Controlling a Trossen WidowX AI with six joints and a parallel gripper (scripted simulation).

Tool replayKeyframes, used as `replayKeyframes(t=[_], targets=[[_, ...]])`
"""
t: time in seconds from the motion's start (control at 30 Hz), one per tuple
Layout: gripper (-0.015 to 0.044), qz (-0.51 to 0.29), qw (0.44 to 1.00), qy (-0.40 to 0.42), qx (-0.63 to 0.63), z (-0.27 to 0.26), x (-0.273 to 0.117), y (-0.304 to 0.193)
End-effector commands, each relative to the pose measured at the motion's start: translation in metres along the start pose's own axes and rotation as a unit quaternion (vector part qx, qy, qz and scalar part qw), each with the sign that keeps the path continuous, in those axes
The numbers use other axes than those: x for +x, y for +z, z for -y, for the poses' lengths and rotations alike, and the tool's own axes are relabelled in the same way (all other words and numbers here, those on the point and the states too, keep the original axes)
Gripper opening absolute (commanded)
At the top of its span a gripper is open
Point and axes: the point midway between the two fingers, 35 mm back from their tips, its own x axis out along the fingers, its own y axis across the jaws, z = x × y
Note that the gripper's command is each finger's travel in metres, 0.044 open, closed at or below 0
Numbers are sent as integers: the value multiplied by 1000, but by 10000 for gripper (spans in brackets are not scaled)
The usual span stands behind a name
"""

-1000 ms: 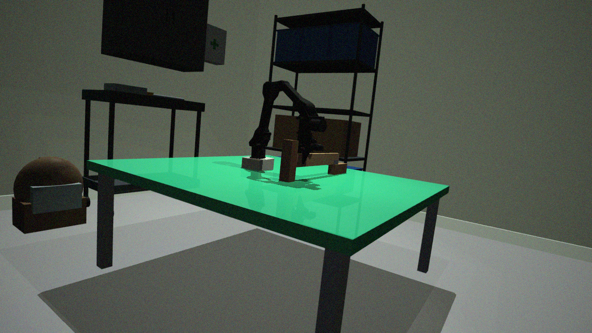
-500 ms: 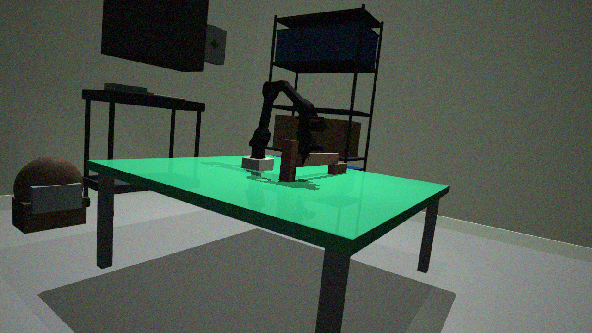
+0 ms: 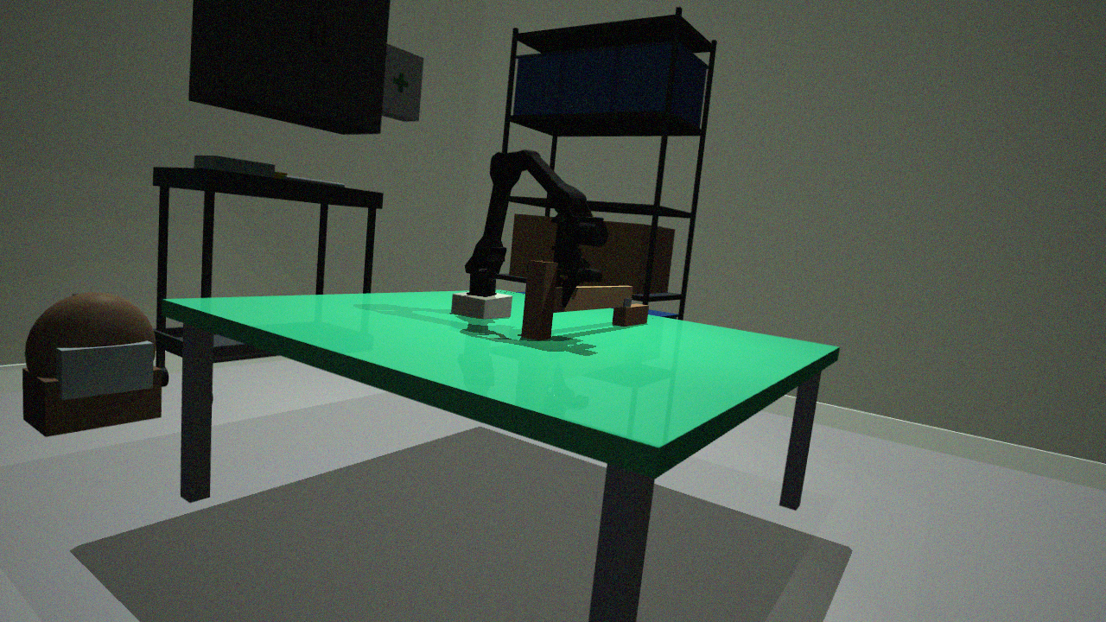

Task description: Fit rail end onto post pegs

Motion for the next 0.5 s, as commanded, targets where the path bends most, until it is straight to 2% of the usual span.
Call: replayKeyframes(t=[0.0,0.47], targets=[[0,-2,1000,-2,-1,1,-2,-3],[0,-2,1000,-2,-1,1,-2,-8]])
